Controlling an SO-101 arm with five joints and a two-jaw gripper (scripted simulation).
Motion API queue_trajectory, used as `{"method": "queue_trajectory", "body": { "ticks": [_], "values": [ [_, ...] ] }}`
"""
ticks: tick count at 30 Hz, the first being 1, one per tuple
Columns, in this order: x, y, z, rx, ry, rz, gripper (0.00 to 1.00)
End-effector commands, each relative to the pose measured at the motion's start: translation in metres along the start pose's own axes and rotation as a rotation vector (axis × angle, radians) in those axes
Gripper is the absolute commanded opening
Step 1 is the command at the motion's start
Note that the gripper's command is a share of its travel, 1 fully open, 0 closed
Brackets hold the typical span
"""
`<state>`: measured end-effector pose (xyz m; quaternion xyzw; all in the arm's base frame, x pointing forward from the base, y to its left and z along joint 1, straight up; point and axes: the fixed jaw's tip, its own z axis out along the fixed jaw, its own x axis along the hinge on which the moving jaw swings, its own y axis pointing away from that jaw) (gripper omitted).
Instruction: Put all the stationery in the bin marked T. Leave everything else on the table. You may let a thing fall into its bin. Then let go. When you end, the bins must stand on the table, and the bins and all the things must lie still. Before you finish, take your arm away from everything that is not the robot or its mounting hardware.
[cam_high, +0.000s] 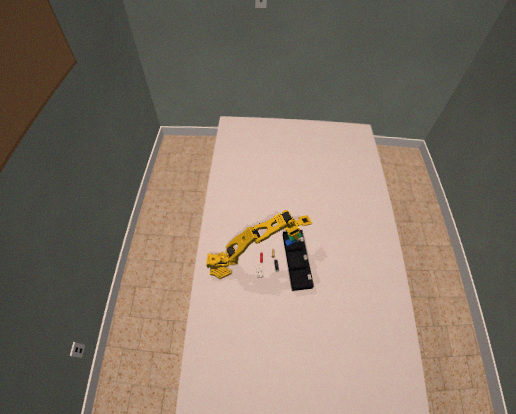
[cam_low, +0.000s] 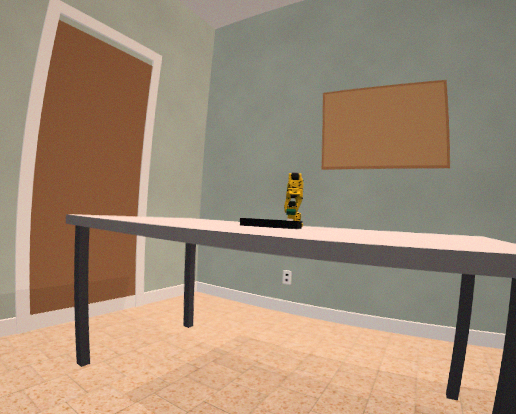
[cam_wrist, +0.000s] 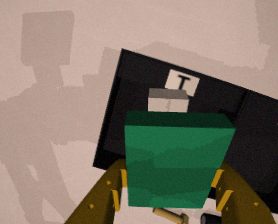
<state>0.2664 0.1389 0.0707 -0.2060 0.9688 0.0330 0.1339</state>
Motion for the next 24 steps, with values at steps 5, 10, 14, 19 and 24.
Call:
{"method": "queue_trajectory", "body": {
  "ticks": [5, 10, 14, 19, 24],
  "values": [
    [-0.0089, 0.0035, -0.0142, -0.007, -0.067, -0.002, 0.0],
    [-0.0089, 0.0035, -0.0142, -0.007, -0.067, -0.002, 0.0],
    [-0.0089, 0.0035, -0.0142, -0.007, -0.067, -0.002, 0.0],
    [-0.0124, 0.0035, -0.0168, -0.008, -0.091, -0.002, 0.0],
    [-0.0124, 0.0035, -0.0168, -0.008, -0.091, -0.002, 0.0]
  ]
}}
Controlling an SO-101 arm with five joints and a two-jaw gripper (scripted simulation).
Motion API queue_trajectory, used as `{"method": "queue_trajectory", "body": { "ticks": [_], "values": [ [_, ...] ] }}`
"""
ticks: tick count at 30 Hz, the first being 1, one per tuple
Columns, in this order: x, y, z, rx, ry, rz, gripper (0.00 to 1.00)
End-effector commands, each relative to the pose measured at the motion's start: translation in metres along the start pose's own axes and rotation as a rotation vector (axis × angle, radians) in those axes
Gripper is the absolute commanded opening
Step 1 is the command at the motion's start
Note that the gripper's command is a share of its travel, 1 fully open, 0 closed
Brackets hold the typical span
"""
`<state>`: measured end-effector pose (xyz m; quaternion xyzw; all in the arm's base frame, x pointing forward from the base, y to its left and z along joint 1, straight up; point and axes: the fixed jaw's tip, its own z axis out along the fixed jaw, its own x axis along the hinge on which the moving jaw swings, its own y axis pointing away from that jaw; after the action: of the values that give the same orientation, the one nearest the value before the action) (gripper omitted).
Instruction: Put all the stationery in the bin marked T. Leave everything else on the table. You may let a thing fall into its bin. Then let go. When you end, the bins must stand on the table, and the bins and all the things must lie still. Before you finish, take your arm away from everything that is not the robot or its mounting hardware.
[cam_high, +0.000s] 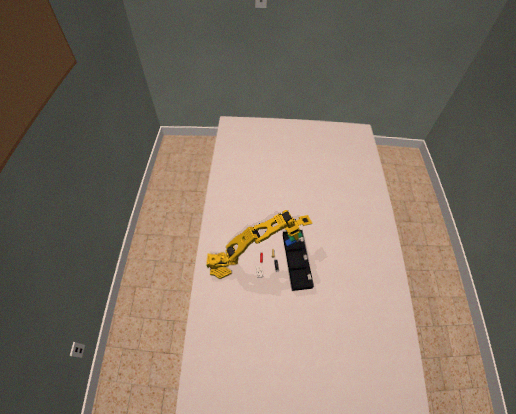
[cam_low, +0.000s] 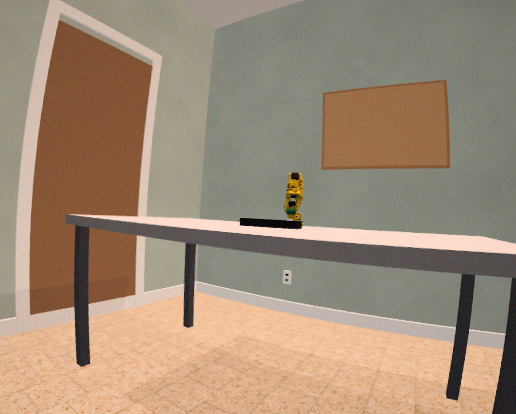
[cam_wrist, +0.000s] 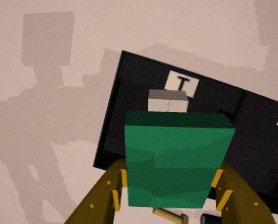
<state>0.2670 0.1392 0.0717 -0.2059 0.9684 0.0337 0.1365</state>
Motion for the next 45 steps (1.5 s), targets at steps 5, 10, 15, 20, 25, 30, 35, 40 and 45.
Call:
{"method": "queue_trajectory", "body": {
  "ticks": [5, 10, 15, 20, 25, 30, 35, 40, 45],
  "values": [
    [-0.012, 0.004, -0.016, -0.008, -0.086, -0.002, 0.0],
    [-0.012, 0.004, -0.016, -0.008, -0.086, -0.002, 0.0],
    [-0.009, 0.003, -0.015, -0.007, -0.069, -0.002, 0.0],
    [-0.002, 0.003, -0.011, -0.005, -0.025, -0.002, 0.0],
    [0.0, 0.003, -0.01, -0.004, -0.011, -0.002, 0.0],
    [0.0, 0.003, -0.01, -0.004, -0.011, -0.002, 0.0],
    [0.0, 0.003, -0.01, -0.004, -0.011, -0.002, 0.04],
    [0.0, 0.003, -0.01, -0.004, -0.011, -0.002, 0.08],
    [0.0, 0.003, -0.01, -0.004, -0.011, -0.002, 0.18]
  ]
}}
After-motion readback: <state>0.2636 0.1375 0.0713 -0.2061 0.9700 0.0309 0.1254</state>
